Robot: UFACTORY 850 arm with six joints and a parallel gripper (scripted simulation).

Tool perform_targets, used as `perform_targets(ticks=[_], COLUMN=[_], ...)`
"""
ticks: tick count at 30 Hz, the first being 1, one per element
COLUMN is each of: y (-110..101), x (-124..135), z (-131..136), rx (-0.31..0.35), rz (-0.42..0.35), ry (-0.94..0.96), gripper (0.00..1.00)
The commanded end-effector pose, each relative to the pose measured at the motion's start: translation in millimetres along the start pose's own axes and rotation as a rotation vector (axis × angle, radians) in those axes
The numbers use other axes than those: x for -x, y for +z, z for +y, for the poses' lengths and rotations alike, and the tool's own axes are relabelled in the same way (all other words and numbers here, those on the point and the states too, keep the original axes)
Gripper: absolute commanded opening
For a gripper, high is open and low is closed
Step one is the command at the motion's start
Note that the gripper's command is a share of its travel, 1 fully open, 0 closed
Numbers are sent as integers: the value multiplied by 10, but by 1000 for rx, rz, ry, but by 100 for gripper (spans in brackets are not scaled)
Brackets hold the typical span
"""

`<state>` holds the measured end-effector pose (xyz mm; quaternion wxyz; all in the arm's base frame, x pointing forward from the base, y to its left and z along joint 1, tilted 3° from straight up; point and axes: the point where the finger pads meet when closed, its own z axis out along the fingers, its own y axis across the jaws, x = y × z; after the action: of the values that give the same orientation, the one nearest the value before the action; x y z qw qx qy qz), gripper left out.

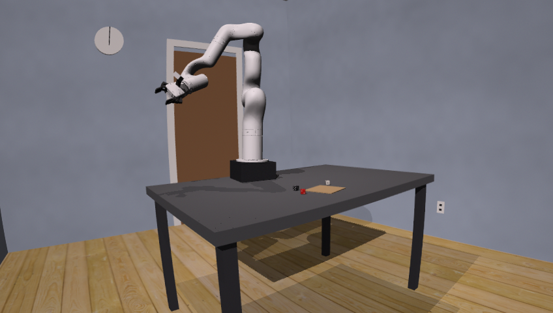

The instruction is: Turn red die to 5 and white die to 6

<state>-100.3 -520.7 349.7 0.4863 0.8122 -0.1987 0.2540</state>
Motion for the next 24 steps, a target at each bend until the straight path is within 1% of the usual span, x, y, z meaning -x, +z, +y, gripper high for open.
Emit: perform_targets(ticks=[1,2,3,4,7,9,12,13,15,16,18,19,21,22,24], y=[365,512,512,672,672,1009,1009,1175,1175,1331,1331,1450,1469,1541,1541], x=[-195,-290,-290,-403,-403,-686,-686,-855,-855,-1041,-1041,-1220,-1241,-1400,-1400], z=[-169,-269,-269,-395,-395,-734,-734,-954,-954,-1209,-1209,-1476,-1501,-1761,-1761], rx=[-57,-84,-84,-115,-115,-189,-189,-232,-232,-277,-277,-326,-326,-377,-377], rz=[-16,-25,-25,-34,-34,-58,-58,-74,-74,-91,-91,-110,-110,-131,-131], ry=[11,16,16,21,21,28,28,30,30,31,31,30,30,26,26], gripper=[100,100,100,100,100,100,100,100,100,100,100,100,100,100,100])
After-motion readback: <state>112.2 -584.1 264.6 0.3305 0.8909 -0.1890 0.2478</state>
